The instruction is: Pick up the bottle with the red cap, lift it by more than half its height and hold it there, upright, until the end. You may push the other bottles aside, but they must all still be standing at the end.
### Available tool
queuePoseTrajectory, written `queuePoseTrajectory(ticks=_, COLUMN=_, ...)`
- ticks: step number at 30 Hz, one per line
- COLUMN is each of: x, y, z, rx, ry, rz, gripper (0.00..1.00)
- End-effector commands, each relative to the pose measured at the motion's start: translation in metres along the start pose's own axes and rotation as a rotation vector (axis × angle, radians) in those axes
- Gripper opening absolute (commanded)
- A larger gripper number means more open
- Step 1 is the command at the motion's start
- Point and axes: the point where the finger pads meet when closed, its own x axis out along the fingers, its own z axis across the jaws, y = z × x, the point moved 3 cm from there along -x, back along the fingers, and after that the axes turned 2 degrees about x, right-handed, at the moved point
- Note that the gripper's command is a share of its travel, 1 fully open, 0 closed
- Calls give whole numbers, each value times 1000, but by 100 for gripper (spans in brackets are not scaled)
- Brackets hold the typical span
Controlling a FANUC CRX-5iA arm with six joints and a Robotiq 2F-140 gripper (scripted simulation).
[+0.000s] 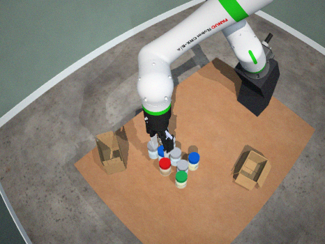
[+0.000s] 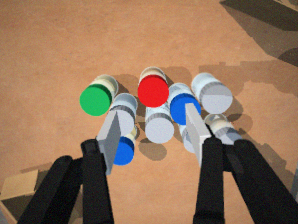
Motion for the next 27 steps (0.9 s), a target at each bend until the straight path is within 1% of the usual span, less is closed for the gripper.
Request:
queuePoseTrajectory(ticks=1, x=-1, y=1, z=0, rx=0, ry=-1, rz=1, gripper=51)
queuePoseTrajectory(ticks=11, x=119, y=2, z=2, rx=2, ry=0, rz=1, gripper=51)
queuePoseTrajectory(ticks=18, x=119, y=2, z=2, rx=2, ry=0, rz=1, gripper=51)
queuePoseTrajectory(ticks=19, x=115, y=0, z=2, rx=3, ry=-2, rz=-2, gripper=51)
queuePoseTrajectory(ticks=27, x=118, y=2, z=2, rx=2, ry=-1, rz=1, gripper=51)
